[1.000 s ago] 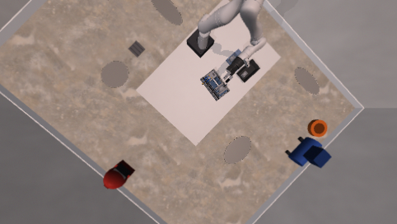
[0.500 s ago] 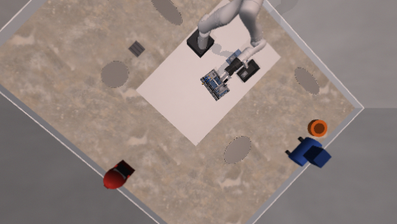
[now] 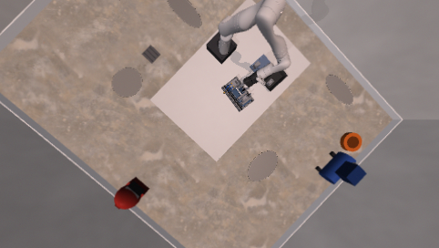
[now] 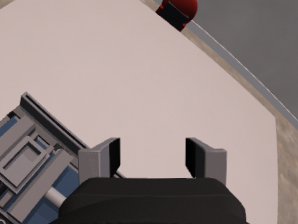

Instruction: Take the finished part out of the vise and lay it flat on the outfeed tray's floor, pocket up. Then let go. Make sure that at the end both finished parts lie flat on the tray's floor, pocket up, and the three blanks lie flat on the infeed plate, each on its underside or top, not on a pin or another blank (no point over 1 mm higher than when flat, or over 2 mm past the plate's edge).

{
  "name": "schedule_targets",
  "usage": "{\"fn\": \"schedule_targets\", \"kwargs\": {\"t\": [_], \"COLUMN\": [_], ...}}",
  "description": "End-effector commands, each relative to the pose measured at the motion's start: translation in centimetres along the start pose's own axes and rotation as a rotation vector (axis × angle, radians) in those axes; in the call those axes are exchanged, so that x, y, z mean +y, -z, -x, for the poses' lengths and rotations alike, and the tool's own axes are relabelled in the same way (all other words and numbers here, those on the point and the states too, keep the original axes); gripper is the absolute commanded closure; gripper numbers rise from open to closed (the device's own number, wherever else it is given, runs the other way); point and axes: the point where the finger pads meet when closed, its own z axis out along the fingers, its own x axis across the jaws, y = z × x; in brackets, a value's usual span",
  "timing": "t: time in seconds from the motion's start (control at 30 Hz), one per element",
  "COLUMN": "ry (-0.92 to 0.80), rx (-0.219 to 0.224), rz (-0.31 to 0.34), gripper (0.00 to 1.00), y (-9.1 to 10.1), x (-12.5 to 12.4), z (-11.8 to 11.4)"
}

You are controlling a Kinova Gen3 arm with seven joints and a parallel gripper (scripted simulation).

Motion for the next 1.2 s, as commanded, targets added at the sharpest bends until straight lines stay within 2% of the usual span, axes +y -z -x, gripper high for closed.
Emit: {"fn": "schedule_targets", "kwargs": {"t": [0.0, 0.3, 0.33, 0.57, 0.6, 0.87, 0.9, 1.13, 1.17], "ry": [-0.097, -0.097, -0.137, -0.137, -0.179, -0.179, -0.221, -0.221, -0.264], "rx": [-0.045, -0.045, -0.075, -0.075, -0.106, -0.106, -0.137, -0.137, -0.168], "rz": [0.122, 0.122, 0.178, 0.178, 0.232, 0.232, 0.283, 0.283, 0.331], "gripper": [0.0, 0.0, 0.0, 0.0, 0.0, 0.0, 0.0, 0.0, 0.0], "y": [-1.8, -1.8, -2.1, -2.1, -2.3, -2.3, -2.5, -2.5, -2.5], "x": [0.3, 0.3, 0.8, 0.8, 1.2, 1.2, 1.4, 1.4, 1.6], "z": [0.5, 0.5, 1.3, 1.3, 2.1, 2.1, 2.9, 2.9, 3.7]}}
